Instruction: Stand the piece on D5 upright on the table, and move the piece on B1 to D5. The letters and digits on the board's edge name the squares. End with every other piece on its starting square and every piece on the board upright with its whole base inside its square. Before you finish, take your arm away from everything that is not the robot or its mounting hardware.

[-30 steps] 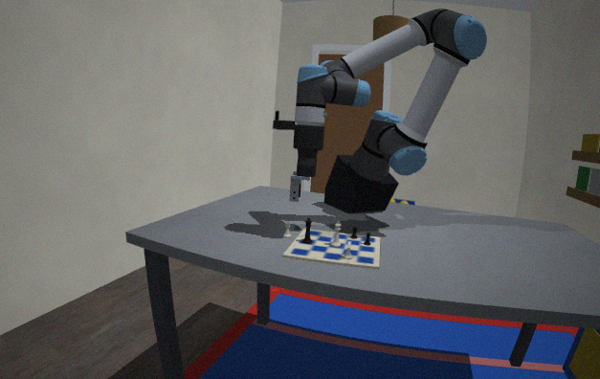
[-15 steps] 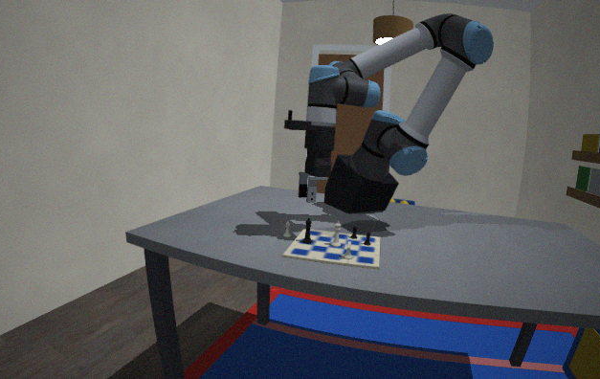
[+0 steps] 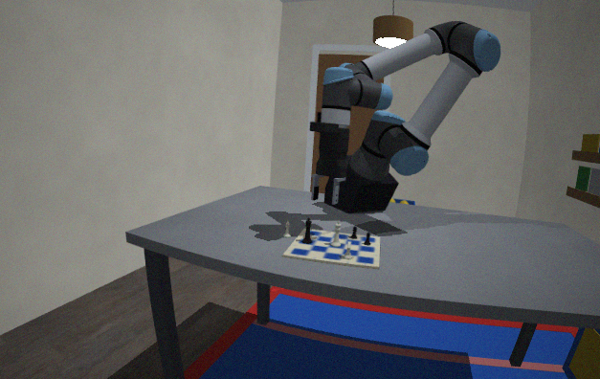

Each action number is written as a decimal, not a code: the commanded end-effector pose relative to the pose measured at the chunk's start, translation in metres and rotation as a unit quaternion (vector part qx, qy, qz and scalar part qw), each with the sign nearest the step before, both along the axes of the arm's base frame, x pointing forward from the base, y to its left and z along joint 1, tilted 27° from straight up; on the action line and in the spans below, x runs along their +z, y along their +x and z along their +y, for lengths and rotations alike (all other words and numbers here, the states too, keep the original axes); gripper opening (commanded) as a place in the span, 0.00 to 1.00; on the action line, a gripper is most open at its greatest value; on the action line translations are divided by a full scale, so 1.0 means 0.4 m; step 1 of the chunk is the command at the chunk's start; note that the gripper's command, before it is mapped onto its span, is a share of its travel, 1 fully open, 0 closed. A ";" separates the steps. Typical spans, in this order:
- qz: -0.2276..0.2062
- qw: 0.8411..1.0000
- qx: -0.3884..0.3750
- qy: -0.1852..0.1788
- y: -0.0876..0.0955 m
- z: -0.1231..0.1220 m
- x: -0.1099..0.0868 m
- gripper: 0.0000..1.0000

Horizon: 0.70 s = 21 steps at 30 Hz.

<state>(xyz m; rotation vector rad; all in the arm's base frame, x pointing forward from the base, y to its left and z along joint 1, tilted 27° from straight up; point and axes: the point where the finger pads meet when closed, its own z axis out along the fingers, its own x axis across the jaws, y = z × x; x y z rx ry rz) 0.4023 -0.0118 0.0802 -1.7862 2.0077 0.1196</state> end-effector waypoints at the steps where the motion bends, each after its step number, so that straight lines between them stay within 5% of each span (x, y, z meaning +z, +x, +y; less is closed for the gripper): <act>1: -0.032 0.997 0.073 -0.015 -0.013 0.024 0.008 1.00; 16: -0.125 0.940 0.305 -0.086 -0.073 0.113 0.016 1.00; 21: -0.152 0.909 0.372 -0.107 -0.094 0.138 0.015 1.00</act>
